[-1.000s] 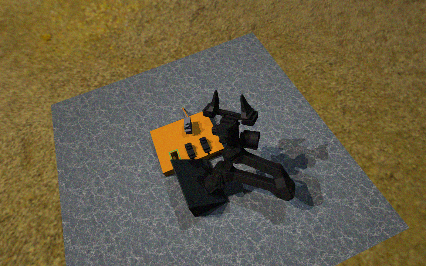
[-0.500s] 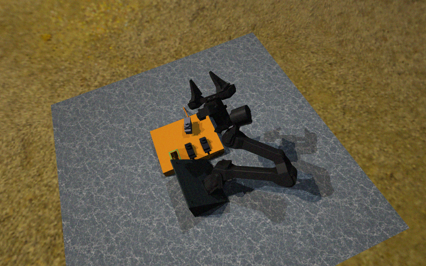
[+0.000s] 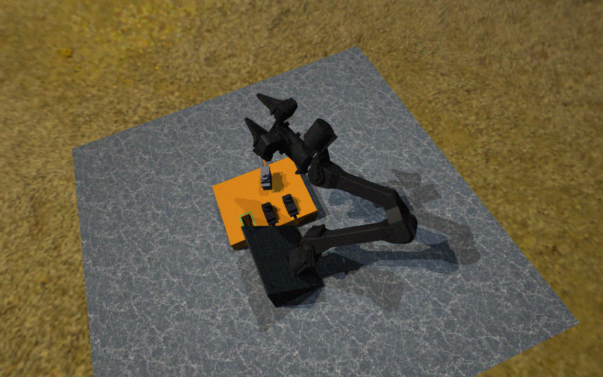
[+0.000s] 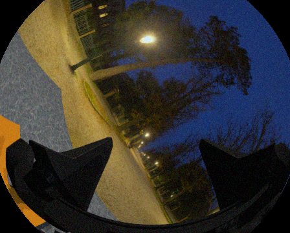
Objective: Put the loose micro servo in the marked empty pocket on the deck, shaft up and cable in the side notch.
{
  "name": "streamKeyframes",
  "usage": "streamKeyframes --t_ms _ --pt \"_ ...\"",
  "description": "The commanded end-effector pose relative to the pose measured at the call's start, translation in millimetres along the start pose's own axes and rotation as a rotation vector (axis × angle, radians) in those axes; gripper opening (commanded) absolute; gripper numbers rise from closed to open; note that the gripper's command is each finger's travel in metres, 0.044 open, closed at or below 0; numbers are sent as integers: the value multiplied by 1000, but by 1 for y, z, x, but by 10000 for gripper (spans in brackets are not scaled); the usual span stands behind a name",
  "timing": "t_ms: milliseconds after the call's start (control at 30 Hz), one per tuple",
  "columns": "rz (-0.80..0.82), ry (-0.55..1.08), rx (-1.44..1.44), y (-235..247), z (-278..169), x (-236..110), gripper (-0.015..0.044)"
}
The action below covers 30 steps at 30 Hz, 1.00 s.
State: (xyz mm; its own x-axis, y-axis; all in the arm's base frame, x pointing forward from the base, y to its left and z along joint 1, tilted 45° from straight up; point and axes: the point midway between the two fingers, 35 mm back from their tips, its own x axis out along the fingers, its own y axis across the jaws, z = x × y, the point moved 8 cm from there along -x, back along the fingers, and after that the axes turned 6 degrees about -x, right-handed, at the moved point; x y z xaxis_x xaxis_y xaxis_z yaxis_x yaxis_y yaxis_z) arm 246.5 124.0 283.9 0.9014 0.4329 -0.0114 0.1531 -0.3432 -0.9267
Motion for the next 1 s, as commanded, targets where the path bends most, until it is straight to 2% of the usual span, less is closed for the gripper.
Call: streamKeyframes --t_ms 0,467,967 --pt "107 2 -24 7 -2 13 440" --pt "551 -32 -134 47 -3 46 440" --pt "1015 -117 -298 88 -6 62 440"
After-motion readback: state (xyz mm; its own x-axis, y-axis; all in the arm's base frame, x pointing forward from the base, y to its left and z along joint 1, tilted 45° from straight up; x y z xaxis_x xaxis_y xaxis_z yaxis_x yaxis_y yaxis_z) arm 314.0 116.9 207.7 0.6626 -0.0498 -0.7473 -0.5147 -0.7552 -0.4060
